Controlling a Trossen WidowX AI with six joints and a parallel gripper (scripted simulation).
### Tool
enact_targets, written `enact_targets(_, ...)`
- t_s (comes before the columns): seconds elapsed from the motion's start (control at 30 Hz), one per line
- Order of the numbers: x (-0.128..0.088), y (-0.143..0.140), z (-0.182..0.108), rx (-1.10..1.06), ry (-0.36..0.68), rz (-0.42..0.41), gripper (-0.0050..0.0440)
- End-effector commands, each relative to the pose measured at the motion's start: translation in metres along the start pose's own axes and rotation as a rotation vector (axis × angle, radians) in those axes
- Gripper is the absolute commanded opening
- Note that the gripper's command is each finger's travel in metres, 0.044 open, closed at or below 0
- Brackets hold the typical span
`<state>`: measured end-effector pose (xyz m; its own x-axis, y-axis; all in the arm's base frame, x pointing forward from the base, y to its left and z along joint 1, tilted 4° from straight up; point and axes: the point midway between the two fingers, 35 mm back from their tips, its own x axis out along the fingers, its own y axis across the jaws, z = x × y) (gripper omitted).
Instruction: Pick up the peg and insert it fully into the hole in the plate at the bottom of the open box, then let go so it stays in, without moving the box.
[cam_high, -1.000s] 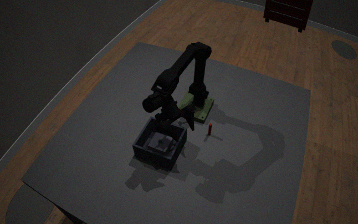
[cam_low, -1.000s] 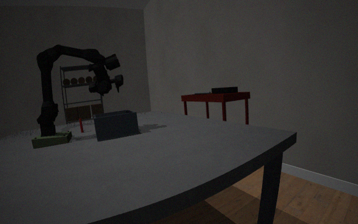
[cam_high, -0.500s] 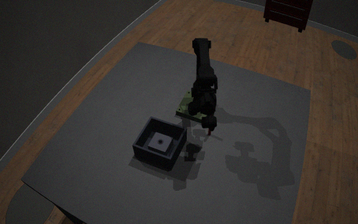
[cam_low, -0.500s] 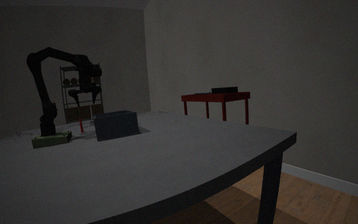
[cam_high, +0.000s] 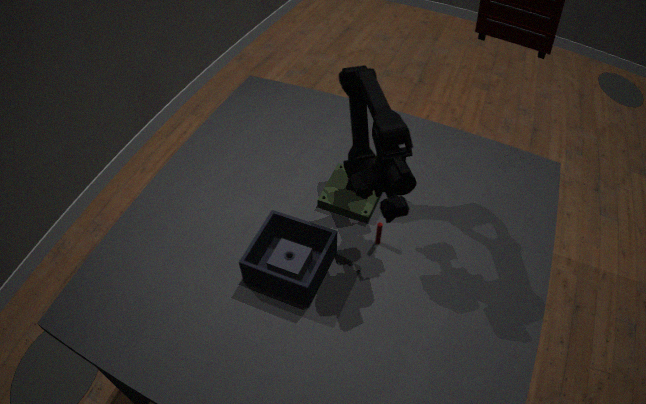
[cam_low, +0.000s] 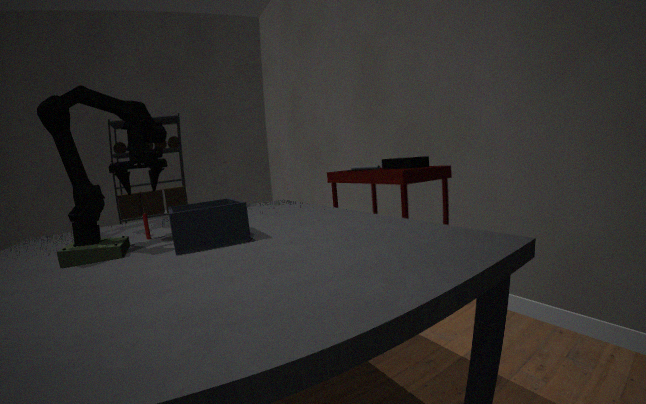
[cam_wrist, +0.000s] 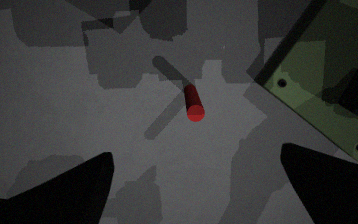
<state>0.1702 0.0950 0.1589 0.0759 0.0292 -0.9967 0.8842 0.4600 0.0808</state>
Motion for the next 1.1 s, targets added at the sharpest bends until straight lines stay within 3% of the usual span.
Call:
enact_targets(0.0, 0.018, -0.003, 0.001, -0.012, -0.012, -0.007, 0.0440)
enact_targets(0.07, 0.033, -0.004, 0.001, -0.012, -0.012, -0.007, 0.0440)
enact_targets(1.07, 0.072, -0.003, 0.001, -0.012, -0.012, -0.007, 0.0440)
